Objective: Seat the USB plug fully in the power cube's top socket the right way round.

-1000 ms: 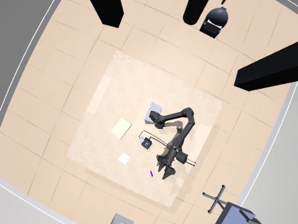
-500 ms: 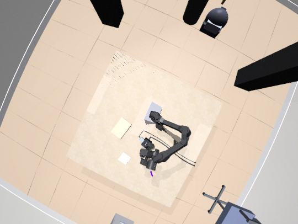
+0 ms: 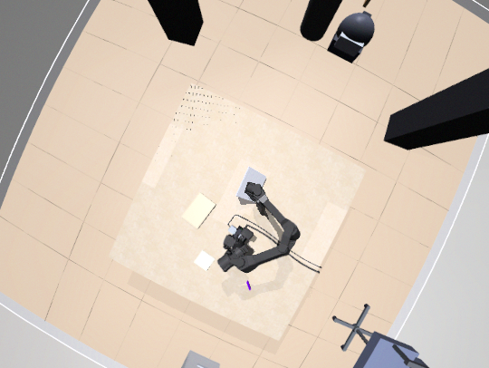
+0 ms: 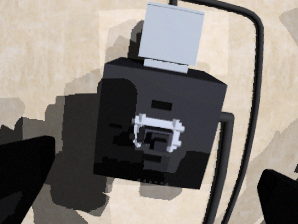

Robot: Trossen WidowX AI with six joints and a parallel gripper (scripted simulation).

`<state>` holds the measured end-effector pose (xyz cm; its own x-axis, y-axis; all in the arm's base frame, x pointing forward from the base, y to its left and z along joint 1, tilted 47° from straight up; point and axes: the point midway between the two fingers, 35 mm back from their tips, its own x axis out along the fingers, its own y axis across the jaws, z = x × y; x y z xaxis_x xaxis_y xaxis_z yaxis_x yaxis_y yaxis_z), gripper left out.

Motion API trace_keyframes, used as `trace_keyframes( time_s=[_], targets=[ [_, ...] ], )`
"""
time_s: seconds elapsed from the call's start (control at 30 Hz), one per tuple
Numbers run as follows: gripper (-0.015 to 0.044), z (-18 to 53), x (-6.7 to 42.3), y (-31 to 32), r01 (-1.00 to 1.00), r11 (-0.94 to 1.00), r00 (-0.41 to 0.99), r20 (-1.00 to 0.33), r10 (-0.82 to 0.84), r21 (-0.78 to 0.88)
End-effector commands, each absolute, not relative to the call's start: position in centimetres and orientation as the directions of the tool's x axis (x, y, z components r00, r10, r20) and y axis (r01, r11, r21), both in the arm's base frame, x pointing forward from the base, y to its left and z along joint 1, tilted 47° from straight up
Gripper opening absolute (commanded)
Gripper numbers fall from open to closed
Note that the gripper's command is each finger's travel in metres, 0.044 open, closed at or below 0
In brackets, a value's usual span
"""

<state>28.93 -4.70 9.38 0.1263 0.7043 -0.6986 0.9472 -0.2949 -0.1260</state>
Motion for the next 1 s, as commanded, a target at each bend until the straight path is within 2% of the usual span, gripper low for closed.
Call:
trace_keyframes(
  time_s=[0.0,0.97],
  targets=[
    [0.044,9.4,29.0,-4.6,0.948,-0.292,0.126,-0.693,0.71,-0.127],
    [0.044,7.4,29.4,-2.6,0.948,-0.292,0.127,-0.692,0.711,-0.127]
  ],
)
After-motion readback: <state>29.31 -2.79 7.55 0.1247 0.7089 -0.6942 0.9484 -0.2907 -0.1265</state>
